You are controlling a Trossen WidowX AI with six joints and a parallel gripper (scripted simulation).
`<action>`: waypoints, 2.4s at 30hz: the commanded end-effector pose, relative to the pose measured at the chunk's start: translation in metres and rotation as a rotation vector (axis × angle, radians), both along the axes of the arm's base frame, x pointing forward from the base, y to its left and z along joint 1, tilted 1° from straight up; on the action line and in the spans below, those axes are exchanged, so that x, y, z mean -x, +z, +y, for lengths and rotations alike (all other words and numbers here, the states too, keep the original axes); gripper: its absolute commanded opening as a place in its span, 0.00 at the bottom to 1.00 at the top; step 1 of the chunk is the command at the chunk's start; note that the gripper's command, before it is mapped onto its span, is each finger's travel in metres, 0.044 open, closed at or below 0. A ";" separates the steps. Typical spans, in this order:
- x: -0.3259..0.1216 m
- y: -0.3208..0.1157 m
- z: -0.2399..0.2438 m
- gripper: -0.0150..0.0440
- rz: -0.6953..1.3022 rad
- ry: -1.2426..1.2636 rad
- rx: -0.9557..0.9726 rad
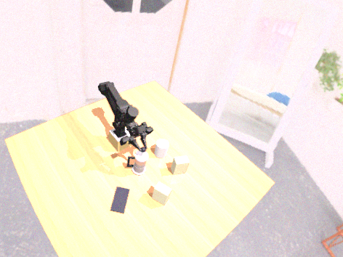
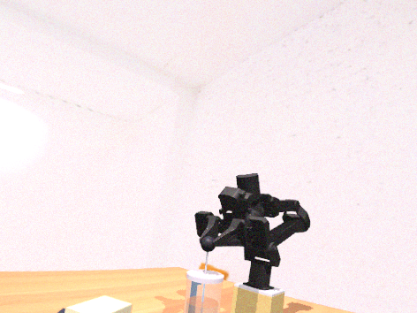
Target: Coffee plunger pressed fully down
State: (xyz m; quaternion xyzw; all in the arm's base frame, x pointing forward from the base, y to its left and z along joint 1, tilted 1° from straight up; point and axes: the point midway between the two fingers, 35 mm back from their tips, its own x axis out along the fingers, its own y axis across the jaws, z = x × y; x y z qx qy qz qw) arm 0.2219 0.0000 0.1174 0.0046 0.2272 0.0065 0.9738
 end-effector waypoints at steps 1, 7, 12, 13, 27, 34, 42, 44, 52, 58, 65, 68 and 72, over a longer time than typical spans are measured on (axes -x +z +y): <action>0.002 -0.029 0.000 0.46 0.073 -0.004 -0.005; -0.003 -0.030 0.001 0.46 0.073 -0.004 -0.005; -0.007 -0.029 0.001 0.46 0.073 -0.004 -0.005; -0.008 -0.029 0.001 0.46 0.073 -0.004 -0.005; -0.014 -0.028 0.001 0.46 0.072 -0.004 -0.005; -0.015 -0.028 0.001 0.46 0.072 -0.004 -0.005; -0.017 -0.027 0.001 0.46 0.072 -0.004 -0.005; -0.017 -0.027 0.001 0.46 0.072 -0.004 -0.005; -0.019 -0.027 0.001 0.46 0.072 -0.003 -0.005; -0.019 -0.022 0.001 0.46 0.052 0.000 0.001; -0.019 -0.022 0.001 0.60 0.052 0.000 0.001; -0.019 -0.022 0.001 0.73 0.052 0.000 0.001; -0.019 -0.022 0.001 0.91 0.052 0.000 0.001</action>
